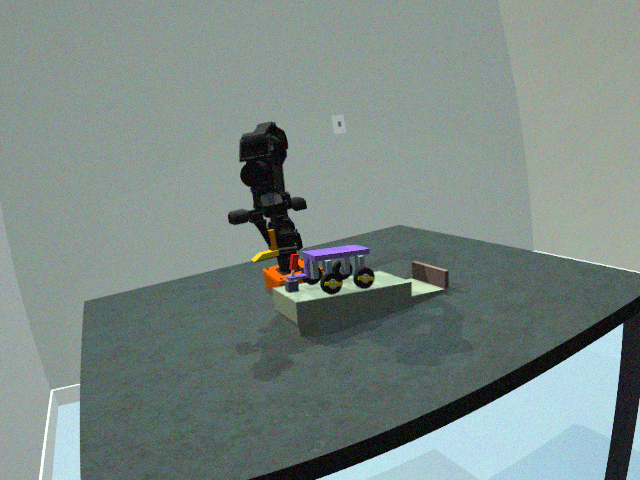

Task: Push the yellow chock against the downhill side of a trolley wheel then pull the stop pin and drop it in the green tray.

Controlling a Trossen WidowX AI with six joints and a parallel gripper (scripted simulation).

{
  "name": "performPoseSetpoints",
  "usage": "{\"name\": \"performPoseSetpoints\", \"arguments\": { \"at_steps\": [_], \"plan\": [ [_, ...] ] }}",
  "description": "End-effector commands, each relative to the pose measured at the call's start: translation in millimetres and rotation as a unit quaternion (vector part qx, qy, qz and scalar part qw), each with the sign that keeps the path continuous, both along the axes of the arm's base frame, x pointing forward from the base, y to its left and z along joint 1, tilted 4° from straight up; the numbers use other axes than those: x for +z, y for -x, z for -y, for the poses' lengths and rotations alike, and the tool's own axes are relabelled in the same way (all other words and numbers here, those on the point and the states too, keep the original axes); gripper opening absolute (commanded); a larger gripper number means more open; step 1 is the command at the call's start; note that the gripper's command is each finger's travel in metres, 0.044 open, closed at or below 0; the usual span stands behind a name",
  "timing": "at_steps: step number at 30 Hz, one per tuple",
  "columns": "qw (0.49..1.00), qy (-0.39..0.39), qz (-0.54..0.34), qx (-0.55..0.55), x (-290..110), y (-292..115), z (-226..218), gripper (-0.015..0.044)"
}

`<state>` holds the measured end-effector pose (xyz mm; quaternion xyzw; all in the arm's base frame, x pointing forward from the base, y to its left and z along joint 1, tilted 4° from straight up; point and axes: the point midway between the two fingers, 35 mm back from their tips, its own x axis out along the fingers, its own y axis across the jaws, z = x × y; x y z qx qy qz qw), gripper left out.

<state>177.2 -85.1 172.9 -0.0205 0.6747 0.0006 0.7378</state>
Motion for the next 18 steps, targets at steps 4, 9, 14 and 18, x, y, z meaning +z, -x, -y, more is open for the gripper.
{"name": "performPoseSetpoints", "arguments": {
  "at_steps": [4,9,14,18],
  "plan": [
    [1.000,0.002,0.000,-0.001,-2,-5,-20,0.0000],
    [1.000,0.001,0.000,-0.001,-3,-8,-36,0.0000],
    [1.000,0.000,0.001,-0.001,-4,-11,-51,0.0000],
    [1.000,-0.001,0.001,-0.001,-5,-14,-63,0.0000]
  ]
}}
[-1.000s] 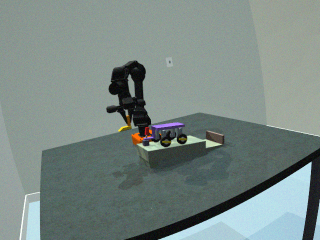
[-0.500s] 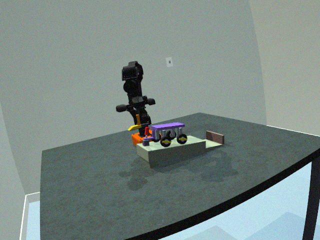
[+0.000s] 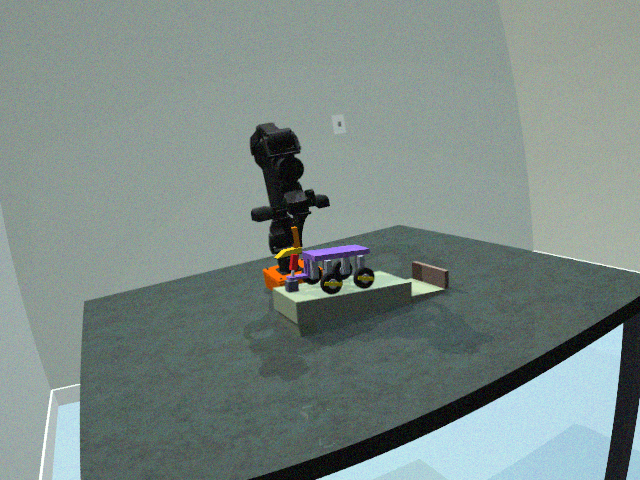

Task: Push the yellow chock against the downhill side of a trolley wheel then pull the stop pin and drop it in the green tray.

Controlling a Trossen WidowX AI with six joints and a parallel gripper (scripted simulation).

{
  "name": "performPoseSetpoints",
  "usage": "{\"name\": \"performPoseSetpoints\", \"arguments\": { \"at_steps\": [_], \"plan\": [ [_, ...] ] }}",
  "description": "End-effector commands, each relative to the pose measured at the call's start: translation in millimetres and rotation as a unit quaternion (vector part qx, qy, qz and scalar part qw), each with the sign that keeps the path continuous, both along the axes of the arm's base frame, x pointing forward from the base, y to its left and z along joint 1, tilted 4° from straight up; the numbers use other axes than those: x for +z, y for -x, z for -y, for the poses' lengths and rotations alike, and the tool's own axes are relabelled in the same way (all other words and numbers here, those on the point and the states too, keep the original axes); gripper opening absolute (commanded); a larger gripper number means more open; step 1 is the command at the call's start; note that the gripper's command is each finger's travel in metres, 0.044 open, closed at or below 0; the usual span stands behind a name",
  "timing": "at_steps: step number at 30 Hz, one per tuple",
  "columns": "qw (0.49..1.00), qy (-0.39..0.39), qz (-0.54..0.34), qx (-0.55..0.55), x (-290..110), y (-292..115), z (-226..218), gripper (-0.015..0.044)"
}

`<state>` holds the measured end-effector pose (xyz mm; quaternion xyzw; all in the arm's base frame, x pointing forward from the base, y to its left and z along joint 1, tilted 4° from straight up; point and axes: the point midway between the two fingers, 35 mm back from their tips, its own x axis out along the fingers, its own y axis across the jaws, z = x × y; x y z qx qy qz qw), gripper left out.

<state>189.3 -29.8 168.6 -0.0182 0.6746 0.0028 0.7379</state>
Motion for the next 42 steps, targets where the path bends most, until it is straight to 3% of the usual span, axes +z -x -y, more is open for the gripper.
{"name": "performPoseSetpoints", "arguments": {
  "at_steps": [1,42],
  "plan": [
    [1.000,0.002,0.001,-0.001,-1,-3,-11,0.0000],
    [1.000,-0.006,0.001,-0.001,-11,-30,-156,0.0000]
  ]
}}
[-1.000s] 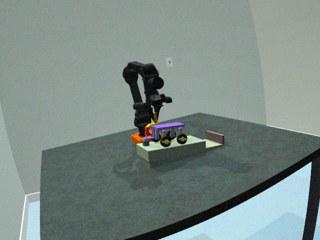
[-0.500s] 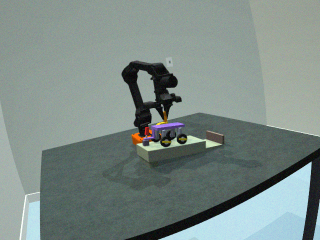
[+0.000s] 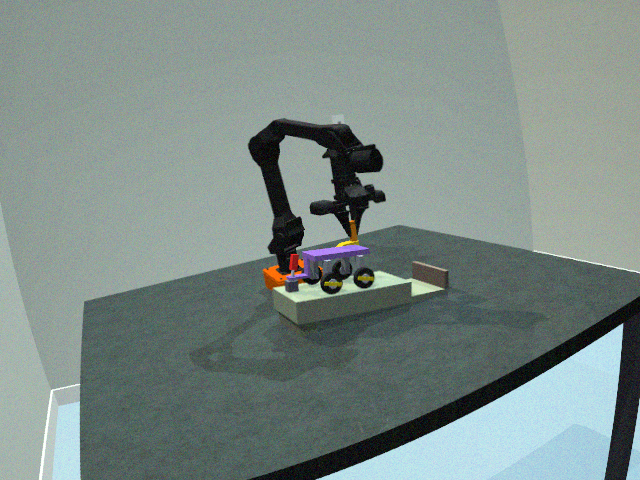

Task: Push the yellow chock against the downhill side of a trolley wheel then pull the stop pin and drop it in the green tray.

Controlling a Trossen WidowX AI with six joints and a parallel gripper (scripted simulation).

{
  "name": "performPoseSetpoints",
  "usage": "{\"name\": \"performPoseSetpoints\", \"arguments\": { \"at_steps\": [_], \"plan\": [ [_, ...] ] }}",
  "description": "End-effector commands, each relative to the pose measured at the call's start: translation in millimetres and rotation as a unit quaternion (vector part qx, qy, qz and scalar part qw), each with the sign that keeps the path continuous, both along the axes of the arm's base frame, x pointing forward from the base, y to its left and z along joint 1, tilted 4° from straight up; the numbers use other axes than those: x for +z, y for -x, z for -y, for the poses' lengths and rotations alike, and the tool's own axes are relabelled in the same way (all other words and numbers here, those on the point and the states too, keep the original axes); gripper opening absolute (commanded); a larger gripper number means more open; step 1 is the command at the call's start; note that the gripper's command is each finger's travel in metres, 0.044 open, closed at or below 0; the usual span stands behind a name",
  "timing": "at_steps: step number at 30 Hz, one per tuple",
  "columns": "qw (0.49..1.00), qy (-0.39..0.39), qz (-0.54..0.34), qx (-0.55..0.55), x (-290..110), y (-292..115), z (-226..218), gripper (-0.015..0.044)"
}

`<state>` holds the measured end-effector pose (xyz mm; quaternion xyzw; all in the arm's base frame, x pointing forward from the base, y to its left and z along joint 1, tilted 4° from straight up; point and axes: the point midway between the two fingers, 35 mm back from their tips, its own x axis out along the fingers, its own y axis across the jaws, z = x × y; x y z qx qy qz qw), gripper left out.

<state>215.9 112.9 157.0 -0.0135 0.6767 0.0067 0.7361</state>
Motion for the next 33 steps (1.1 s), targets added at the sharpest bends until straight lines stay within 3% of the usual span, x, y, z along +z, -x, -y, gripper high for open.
{"name": "performPoseSetpoints", "arguments": {
  "at_steps": [1,7,14,33],
  "plan": [
    [1.000,0.000,0.004,-0.001,0,-4,-17,0.0000],
    [1.000,-0.001,0.004,-0.001,0,-11,-41,0.0000],
    [0.999,0.049,0.006,-0.005,0,-11,-47,0.0000],
    [0.999,0.050,0.007,-0.006,-5,-41,-50,0.0000]
  ]
}}
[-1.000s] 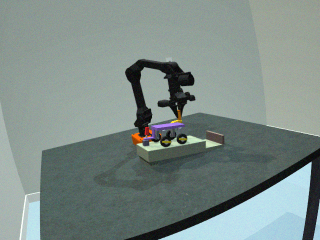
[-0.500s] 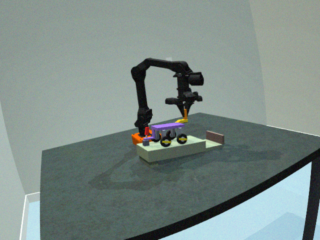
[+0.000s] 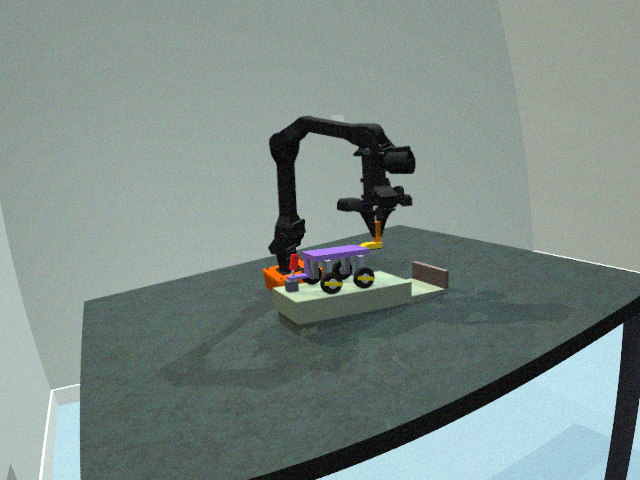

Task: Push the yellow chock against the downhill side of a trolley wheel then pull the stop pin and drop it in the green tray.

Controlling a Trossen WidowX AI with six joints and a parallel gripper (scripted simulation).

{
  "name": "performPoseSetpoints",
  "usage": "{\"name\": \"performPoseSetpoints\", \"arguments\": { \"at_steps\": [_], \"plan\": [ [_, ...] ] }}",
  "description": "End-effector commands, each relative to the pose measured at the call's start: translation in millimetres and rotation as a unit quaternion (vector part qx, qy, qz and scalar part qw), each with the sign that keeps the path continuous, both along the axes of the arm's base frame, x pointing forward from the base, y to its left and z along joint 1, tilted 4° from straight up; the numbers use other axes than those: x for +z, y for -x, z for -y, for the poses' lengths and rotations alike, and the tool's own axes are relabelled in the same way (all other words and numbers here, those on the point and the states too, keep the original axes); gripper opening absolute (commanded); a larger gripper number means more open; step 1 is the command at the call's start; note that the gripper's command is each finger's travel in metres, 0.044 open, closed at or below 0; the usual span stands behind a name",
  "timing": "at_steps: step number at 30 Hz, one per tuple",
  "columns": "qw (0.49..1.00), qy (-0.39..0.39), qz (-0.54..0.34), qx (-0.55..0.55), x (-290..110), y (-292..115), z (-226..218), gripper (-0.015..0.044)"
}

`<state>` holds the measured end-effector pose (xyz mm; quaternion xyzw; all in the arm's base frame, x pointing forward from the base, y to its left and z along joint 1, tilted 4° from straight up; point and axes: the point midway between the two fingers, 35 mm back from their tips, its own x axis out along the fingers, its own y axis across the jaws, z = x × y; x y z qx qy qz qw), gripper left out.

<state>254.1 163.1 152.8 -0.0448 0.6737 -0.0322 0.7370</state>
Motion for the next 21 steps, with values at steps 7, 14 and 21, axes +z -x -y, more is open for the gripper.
{"name": "performPoseSetpoints", "arguments": {
  "at_steps": [7,14,21],
  "plan": [
    [1.000,0.001,0.004,0.002,-20,-4,1,0.0000],
    [1.000,0.001,0.004,0.002,-39,-6,3,0.0000],
    [1.000,0.002,0.004,0.002,-57,-8,6,0.0000]
  ]
}}
